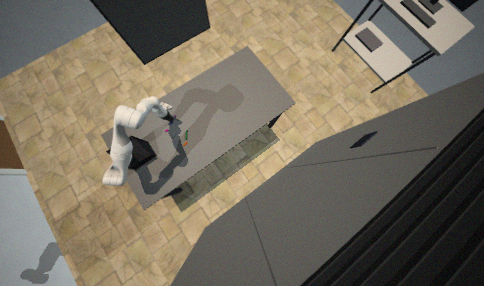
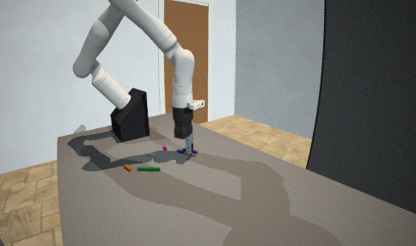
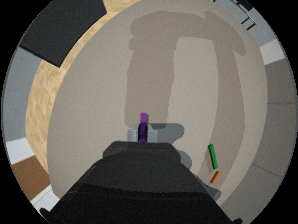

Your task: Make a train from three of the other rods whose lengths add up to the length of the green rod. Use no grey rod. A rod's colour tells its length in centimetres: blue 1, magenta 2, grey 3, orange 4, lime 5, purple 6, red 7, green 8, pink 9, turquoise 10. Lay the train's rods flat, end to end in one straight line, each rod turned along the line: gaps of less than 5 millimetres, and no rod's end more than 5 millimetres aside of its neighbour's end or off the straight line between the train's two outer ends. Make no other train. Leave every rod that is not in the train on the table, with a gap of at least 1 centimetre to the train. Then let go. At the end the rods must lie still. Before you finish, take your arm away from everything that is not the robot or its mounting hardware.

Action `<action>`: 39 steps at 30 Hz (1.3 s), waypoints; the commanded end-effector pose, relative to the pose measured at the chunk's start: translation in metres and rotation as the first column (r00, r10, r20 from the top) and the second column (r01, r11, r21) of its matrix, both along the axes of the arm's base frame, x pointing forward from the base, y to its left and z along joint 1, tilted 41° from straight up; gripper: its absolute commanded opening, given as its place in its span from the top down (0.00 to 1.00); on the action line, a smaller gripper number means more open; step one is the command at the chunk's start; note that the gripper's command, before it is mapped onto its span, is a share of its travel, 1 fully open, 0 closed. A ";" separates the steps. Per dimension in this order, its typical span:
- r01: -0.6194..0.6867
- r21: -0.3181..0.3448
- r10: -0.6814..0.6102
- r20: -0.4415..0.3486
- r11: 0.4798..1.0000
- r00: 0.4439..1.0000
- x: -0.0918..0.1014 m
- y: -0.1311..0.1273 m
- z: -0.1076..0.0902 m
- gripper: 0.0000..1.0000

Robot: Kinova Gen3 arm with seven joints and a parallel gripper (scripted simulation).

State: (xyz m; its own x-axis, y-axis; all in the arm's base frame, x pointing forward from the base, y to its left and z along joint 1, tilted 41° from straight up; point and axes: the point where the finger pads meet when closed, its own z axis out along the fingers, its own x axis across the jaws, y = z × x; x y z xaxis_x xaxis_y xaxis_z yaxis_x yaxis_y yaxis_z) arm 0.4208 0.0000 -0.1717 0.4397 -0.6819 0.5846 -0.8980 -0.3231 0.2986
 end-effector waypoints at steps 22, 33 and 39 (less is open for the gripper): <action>0.011 0.001 -0.011 0.011 1.000 1.000 0.000 -0.002 0.000 0.76; 0.011 0.001 -0.011 0.011 1.000 1.000 0.000 -0.002 0.000 0.76; 0.011 0.001 -0.011 0.011 1.000 1.000 0.000 -0.002 0.000 0.76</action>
